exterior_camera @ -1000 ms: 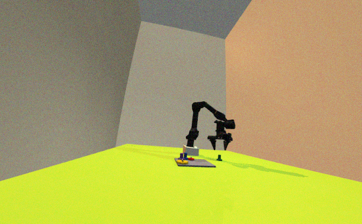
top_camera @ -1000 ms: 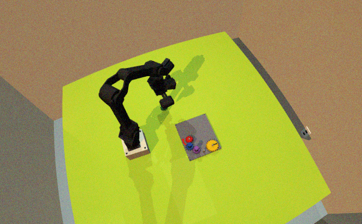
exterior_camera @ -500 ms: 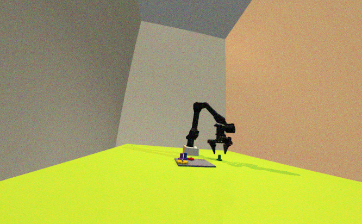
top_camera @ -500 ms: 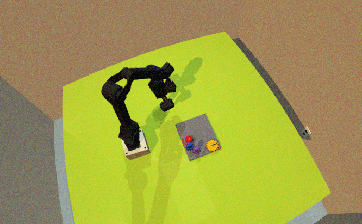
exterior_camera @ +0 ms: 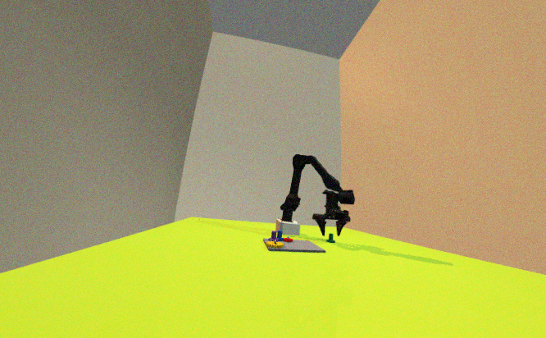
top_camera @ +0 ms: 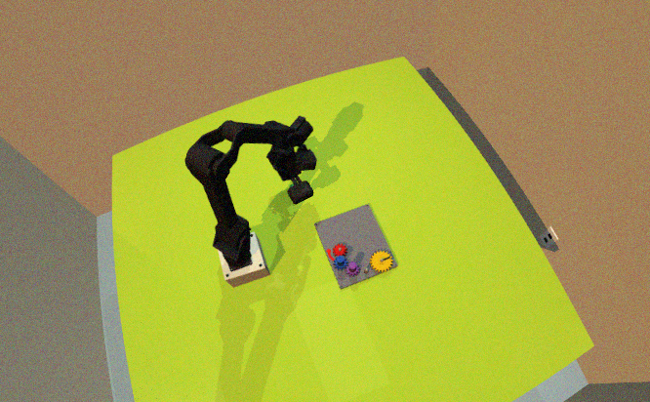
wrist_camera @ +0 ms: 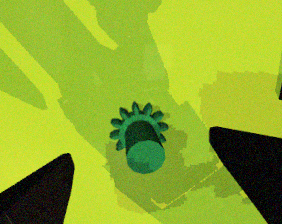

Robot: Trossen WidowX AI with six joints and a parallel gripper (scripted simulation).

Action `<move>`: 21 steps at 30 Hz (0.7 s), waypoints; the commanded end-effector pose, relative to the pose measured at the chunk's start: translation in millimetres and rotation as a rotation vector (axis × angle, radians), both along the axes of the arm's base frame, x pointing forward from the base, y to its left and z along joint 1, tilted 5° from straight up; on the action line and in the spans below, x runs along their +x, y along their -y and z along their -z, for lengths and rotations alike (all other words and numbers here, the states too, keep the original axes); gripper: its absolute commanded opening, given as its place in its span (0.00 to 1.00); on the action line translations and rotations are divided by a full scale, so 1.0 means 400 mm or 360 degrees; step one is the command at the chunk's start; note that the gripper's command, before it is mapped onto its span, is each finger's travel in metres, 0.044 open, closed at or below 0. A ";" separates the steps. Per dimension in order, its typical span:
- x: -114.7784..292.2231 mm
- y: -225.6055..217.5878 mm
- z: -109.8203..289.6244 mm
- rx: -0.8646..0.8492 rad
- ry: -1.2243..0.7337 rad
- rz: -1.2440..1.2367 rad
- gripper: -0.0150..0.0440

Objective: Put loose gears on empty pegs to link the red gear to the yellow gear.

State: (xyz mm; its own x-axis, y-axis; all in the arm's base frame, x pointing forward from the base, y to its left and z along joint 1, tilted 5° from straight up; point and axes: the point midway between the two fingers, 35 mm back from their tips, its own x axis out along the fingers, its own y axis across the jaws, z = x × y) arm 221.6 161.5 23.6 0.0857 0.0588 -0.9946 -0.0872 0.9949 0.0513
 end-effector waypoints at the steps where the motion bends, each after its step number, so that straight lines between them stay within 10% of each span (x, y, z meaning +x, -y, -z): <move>1: 0.001 0.001 0.002 -0.0003 0.0004 0.0006 0.82; 11: 0.001 0.001 0.002 -0.0003 0.0004 0.0006 0.38; 21: 0.001 0.001 0.002 -0.0003 0.0004 0.0006 0.26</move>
